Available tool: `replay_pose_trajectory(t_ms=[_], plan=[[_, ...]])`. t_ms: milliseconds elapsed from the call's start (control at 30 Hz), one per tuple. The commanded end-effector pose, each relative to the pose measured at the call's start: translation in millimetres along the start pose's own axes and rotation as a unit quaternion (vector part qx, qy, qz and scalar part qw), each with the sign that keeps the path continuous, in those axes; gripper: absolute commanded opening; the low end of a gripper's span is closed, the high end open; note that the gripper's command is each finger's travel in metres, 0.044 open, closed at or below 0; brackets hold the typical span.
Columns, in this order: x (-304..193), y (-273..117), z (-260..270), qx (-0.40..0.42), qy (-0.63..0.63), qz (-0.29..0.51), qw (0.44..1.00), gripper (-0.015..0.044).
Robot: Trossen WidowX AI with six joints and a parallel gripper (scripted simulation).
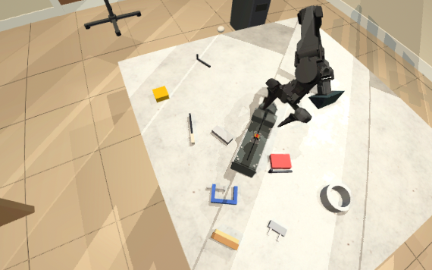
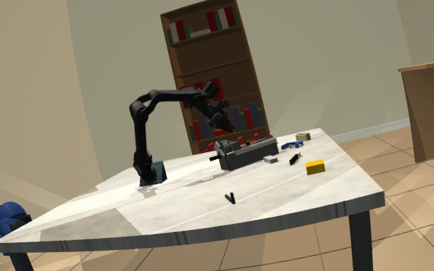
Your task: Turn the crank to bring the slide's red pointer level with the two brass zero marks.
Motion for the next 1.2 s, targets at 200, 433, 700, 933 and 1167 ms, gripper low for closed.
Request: replay_pose_trajectory(t_ms=[200, 433, 700, 933, 1167], plan=[[0.0, 0.0, 0.0, 0.0, 0.0, 0.0, 1.0, 0.023], [0.0, 0.0, 0.0, 0.0, 0.0, 0.0, 1.0, 0.0046], [0.0, 0.0, 0.0, 0.0, 0.0, 0.0, 1.0, 0.0], [0.0, 0.0, 0.0, 0.0, 0.0, 0.0, 1.0, 0.0], [0.0, 0.0, 0.0, 0.0, 0.0, 0.0, 1.0, 0.0053]])
Point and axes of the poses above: the point midway between the two fingers, 35 mm back from their tips, its own y axis out along the fingers, its own z axis across the jaws, x = y × z, the point moved 7 cm from there along -y, back along the fingers, and after that the axes turned 5 degrees about y, right-handed, at the moved point
